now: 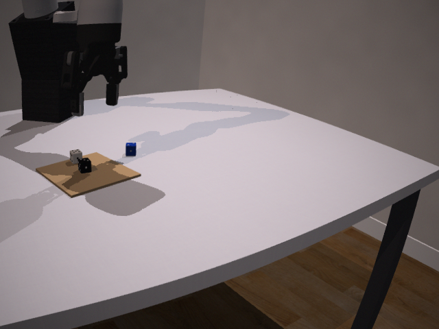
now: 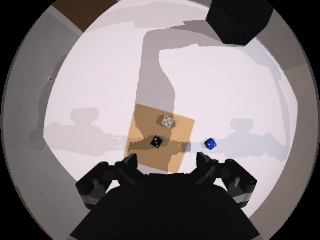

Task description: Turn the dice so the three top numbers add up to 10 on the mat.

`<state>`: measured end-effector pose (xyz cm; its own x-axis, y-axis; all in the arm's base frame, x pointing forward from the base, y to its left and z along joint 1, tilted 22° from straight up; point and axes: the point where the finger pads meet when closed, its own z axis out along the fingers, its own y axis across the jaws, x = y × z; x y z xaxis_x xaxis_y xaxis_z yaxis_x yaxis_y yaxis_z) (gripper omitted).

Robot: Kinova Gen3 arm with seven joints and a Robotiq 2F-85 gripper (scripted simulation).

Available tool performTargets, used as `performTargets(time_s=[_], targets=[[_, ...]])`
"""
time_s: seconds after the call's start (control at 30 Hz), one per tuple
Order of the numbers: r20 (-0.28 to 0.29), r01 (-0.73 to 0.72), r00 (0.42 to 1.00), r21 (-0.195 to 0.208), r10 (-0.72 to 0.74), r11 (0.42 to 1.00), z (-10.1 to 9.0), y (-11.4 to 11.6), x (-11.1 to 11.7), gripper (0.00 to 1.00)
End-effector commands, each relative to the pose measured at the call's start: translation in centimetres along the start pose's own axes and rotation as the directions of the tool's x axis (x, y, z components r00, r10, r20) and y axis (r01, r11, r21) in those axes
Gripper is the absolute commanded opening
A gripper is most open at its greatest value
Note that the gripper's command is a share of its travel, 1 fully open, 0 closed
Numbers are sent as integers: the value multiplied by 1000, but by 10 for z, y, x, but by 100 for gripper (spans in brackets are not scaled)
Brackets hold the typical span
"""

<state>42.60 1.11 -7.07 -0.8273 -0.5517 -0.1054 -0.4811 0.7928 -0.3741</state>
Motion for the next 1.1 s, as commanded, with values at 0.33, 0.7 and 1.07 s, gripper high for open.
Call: performTargets(time_s=[0.33,0.7,1.07], targets=[[18,527,850,13,-527,850,5,30,-12,100],[17,821,571,18,-821,571,8,50,-15,100],[11,995,98,14,-995,98,10,75,-14,100]])
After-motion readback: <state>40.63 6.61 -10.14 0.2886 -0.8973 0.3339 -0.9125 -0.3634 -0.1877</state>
